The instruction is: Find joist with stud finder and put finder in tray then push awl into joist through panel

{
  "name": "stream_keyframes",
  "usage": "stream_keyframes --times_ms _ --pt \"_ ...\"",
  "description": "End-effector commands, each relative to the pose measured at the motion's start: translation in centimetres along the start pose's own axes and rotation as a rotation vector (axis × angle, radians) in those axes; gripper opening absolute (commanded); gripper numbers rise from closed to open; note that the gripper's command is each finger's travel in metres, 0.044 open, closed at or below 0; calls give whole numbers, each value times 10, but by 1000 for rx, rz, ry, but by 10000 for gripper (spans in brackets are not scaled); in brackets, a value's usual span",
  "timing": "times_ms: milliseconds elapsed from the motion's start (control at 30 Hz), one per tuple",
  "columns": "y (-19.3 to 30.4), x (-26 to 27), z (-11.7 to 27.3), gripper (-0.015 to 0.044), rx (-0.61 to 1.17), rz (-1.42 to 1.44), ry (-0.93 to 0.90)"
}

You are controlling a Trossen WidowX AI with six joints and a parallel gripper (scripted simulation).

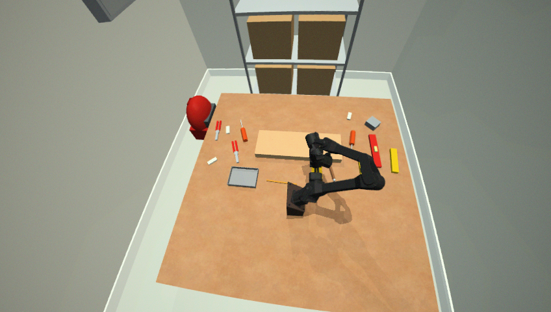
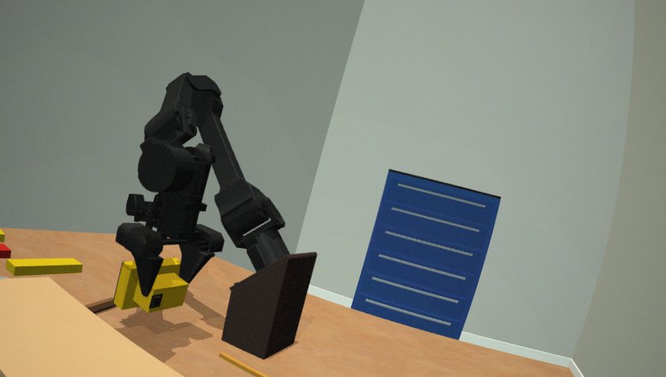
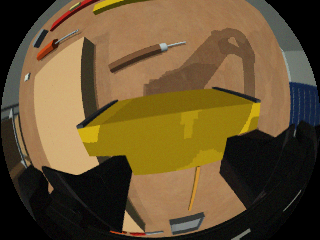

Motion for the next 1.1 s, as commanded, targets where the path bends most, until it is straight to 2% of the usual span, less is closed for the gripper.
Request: stream_keyframes --times_ms 0,1067 --pt "-4 0 1 0 32 -2 -6" --pt "-23 2 -2 0 214 4 8"
Point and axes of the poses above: the point midway between the two fingers, 35 mm back from their tips, its own z axis back along the fingers, its own x axis across the jaws, y = z × x, the point moved 8 cm from there along z, back along the fingers, and after that the axes turned 5 degrees about -z, right-handed, at the moved point
